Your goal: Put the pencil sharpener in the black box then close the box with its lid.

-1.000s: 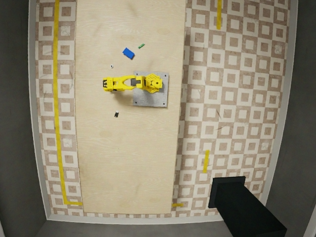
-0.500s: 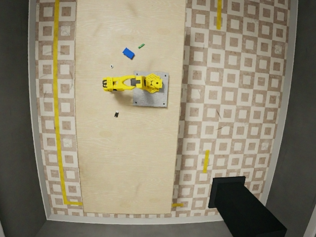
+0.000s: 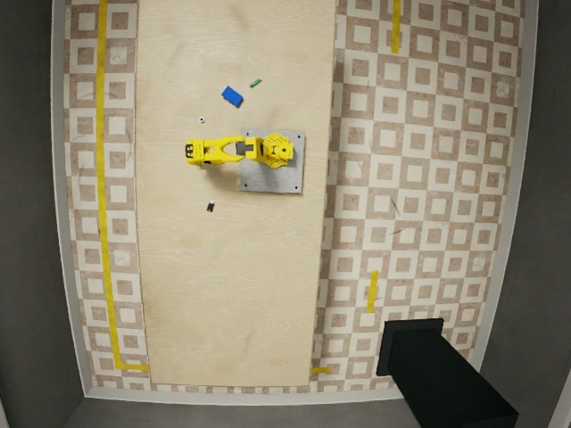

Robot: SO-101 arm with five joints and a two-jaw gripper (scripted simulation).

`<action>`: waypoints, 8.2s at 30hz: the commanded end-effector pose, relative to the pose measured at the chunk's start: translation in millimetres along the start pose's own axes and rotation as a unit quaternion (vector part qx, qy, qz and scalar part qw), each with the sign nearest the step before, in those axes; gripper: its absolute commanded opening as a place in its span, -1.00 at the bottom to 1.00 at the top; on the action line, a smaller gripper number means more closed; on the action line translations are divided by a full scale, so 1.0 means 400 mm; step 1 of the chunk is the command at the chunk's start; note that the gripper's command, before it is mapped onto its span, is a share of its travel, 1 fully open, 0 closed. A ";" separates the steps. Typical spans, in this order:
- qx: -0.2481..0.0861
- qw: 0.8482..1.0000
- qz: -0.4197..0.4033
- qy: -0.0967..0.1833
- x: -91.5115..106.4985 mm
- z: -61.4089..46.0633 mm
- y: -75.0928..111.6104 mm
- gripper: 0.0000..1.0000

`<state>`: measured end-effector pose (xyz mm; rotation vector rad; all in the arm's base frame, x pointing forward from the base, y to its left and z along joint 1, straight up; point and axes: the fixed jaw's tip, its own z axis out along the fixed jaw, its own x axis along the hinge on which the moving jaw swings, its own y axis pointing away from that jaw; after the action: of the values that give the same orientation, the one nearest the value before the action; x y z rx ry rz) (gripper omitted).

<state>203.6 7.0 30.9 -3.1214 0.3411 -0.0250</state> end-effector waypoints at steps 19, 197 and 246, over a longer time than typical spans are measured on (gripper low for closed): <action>-0.002 1.000 0.004 -0.008 -0.004 0.004 -0.004 -0.59; 0.000 1.000 0.005 -0.002 -0.015 0.068 0.000 -0.59; 0.003 1.000 0.005 0.006 -0.015 0.069 0.000 -0.59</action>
<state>198.5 9.6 1.9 -3.1191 0.3555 -0.0271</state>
